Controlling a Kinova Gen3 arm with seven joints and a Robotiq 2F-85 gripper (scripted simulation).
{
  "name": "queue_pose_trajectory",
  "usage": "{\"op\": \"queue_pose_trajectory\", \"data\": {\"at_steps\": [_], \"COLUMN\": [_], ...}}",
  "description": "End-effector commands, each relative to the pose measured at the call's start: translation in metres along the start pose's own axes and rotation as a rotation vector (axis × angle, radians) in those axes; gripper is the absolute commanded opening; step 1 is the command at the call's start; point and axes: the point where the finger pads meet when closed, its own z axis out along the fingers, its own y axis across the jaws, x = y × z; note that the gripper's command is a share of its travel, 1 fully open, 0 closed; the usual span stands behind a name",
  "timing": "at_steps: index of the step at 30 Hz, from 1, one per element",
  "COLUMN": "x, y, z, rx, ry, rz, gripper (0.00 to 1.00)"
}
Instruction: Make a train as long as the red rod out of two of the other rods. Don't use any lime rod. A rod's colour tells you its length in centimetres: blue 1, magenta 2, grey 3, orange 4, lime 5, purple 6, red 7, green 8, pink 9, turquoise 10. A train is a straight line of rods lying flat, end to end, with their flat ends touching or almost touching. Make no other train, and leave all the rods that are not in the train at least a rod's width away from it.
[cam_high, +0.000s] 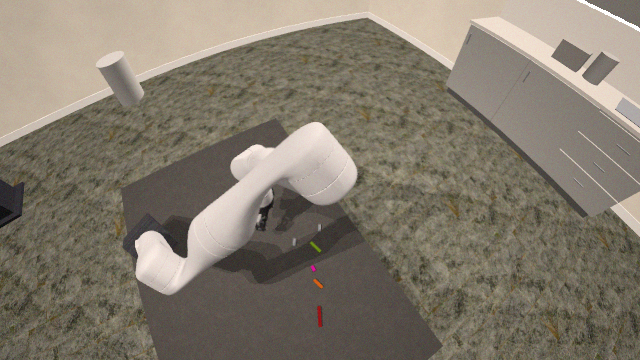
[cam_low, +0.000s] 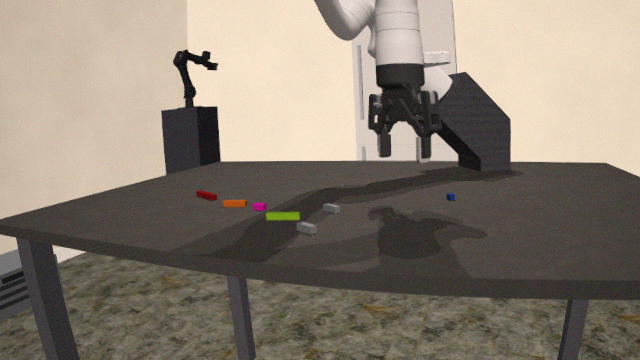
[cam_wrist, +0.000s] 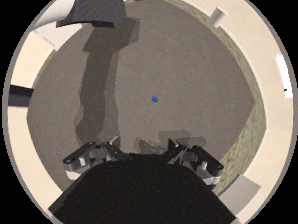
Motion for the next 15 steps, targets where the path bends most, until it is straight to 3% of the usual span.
{"op": "queue_pose_trajectory", "data": {"at_steps": [1, 15], "x": [-0.002, -0.014], "y": [0.0, -0.004], "z": [-0.001, -0.001], "rx": [-0.002, -0.003], "ry": [0.001, 0.003], "rz": [-0.017, -0.21], "gripper": [1.0, 1.0]}}
